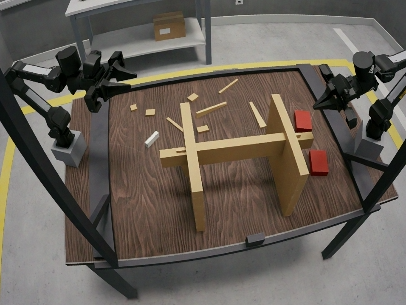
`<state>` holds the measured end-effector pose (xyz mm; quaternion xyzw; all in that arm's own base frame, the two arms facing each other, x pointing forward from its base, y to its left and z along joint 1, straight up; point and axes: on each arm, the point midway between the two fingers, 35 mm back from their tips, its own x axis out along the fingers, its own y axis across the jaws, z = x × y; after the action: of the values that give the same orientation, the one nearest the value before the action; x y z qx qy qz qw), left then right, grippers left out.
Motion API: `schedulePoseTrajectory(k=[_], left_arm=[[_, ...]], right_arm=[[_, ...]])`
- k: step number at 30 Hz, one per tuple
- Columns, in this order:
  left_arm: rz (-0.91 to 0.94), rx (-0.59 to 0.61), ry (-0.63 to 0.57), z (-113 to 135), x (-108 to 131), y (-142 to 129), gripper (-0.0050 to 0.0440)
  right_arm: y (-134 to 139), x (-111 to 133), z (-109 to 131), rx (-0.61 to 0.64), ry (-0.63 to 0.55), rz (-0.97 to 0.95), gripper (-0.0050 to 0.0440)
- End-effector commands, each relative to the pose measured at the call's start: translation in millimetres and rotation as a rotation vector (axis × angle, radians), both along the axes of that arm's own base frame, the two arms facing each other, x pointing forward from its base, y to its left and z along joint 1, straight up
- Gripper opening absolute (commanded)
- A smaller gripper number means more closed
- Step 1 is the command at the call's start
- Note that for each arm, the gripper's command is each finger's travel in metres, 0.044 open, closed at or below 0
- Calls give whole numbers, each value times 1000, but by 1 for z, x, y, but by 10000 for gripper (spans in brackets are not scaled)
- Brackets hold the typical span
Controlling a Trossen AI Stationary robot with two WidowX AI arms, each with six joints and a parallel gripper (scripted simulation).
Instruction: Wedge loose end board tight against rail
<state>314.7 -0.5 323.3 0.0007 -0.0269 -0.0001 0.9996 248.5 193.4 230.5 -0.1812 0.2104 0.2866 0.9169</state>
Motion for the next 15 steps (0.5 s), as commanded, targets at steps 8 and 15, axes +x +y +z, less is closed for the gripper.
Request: schedulePoseTrajectory(k=[8,15], left_arm=[[0,-3,-20,8,-2,0,180],[0,-3,-20,8,-2,0,180]], right_arm=[[13,20,-9,-361,90,264,-50],[19,33,-25,-573,179,525,-50]])
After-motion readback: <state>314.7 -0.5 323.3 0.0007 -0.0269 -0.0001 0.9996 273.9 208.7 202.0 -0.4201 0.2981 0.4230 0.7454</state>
